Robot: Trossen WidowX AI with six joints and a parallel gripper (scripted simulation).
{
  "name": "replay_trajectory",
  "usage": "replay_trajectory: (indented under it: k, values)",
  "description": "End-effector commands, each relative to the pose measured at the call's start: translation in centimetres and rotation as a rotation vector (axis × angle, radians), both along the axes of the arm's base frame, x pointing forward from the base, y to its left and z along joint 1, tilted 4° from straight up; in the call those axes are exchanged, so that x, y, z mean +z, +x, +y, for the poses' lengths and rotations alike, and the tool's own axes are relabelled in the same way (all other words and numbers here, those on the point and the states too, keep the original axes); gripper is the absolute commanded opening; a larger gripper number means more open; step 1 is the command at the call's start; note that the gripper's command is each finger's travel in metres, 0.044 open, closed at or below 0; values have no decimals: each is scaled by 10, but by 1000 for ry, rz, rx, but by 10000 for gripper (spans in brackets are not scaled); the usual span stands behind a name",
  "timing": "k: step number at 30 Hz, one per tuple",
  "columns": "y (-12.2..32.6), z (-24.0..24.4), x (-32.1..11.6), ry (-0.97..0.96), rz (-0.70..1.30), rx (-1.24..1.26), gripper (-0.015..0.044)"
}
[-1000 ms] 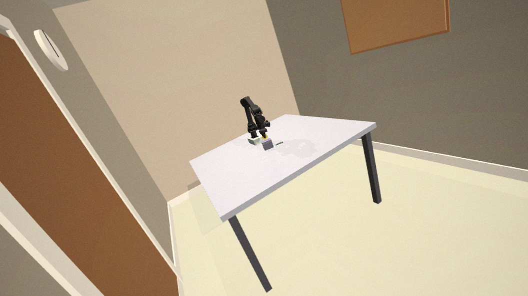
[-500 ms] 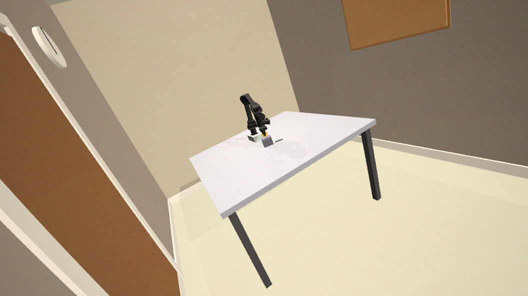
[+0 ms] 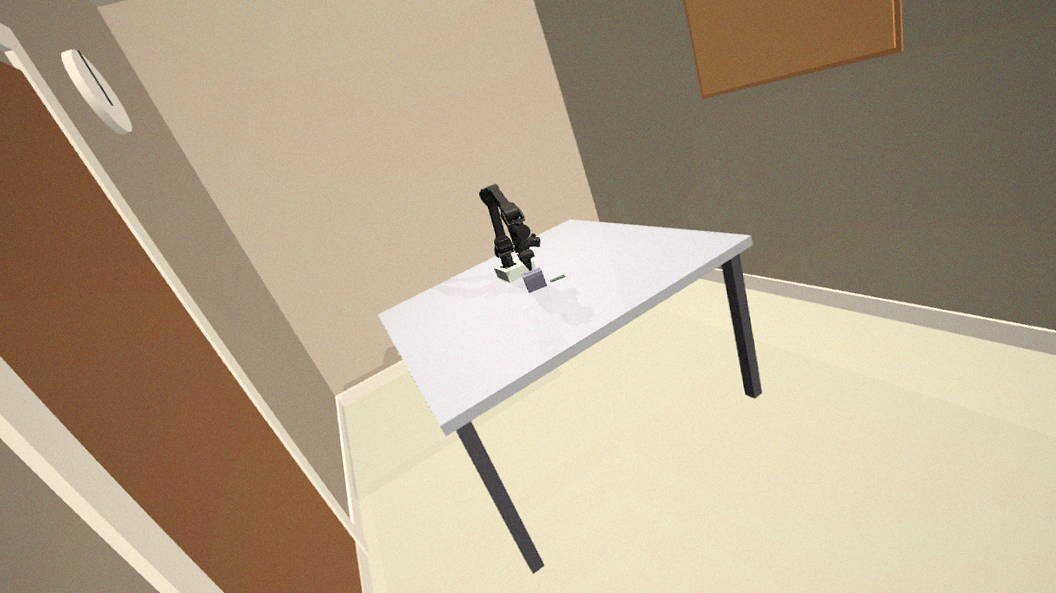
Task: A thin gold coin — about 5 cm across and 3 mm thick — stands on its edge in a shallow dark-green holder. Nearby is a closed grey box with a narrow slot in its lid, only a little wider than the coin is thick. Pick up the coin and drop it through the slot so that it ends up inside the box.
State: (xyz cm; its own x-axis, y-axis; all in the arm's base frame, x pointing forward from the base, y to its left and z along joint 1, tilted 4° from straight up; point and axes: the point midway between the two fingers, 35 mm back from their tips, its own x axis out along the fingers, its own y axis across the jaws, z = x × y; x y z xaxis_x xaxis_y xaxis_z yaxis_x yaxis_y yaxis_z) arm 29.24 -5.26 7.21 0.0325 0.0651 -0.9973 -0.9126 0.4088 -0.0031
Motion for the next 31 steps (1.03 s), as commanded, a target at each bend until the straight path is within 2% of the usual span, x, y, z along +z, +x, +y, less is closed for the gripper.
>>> replay_trajectory:
  k: [1, 5, 13, 16, 31]
  values:
    - [0, 0, 0, 0, 0, 0, 161]
    - [0, 0, 0, 0, 0, 0, 161]
    - [-1, -1, 20, 0, 0, 0, 371]
    - [-5, -3, 52, 1, 7, -2, 440]
    - [-7, -3, 61, 2, 9, -3, 440]
